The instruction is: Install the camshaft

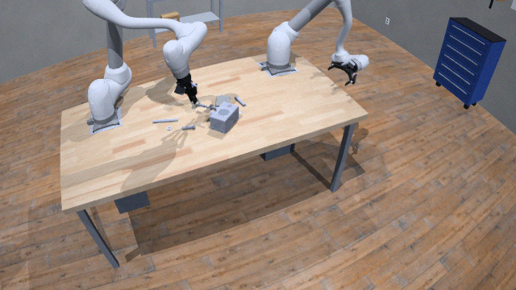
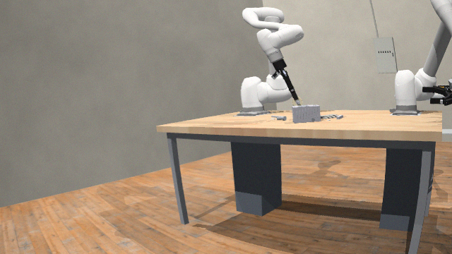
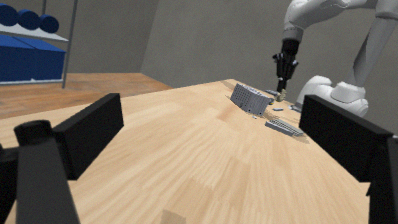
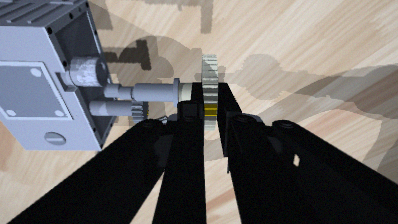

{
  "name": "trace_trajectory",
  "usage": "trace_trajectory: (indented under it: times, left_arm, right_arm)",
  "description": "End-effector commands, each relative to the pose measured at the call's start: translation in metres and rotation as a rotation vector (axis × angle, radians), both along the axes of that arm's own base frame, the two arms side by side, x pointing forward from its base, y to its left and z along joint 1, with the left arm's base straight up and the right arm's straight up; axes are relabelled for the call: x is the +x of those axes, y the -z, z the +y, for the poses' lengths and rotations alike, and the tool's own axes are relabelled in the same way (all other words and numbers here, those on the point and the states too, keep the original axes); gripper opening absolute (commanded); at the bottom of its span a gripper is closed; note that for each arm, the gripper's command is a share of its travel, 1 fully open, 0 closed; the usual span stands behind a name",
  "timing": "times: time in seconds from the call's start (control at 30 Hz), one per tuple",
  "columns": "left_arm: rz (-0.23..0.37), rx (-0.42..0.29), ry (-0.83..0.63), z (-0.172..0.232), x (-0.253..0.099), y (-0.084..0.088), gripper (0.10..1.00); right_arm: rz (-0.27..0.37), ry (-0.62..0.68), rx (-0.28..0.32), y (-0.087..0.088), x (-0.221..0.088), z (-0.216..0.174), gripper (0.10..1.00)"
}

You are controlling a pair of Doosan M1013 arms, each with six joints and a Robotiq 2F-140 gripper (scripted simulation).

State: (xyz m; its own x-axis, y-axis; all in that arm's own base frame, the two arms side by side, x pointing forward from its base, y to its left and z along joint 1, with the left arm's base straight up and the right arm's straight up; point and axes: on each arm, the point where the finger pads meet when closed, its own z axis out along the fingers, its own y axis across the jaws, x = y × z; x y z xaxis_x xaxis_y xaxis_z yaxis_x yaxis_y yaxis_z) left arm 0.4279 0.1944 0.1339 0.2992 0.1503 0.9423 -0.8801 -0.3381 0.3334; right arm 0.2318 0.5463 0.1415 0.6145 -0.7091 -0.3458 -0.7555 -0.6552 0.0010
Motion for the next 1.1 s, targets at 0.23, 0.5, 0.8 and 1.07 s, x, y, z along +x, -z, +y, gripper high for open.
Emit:
trace_trajectory:
  times: [0.23,0.5,0.8,1.07]
  left_arm:
    - [-0.001,0.001,0.0,0.0,0.0,-0.001,1.0]
    - [-0.001,0.001,0.0,0.0,0.0,-0.001,1.0]
    - [-0.001,0.001,0.0,0.0,0.0,-0.001,1.0]
    - [-0.001,0.001,0.0,0.0,0.0,-0.001,1.0]
  right_arm:
    - [0.0,0.0,0.002,0.024,0.001,0.001,0.142]
    - [0.0,0.0,0.002,0.031,0.001,0.001,0.142]
    - [0.0,0.0,0.002,0.033,0.001,0.001,0.142]
    - [0.0,0.0,0.002,0.033,0.001,0.001,0.142]
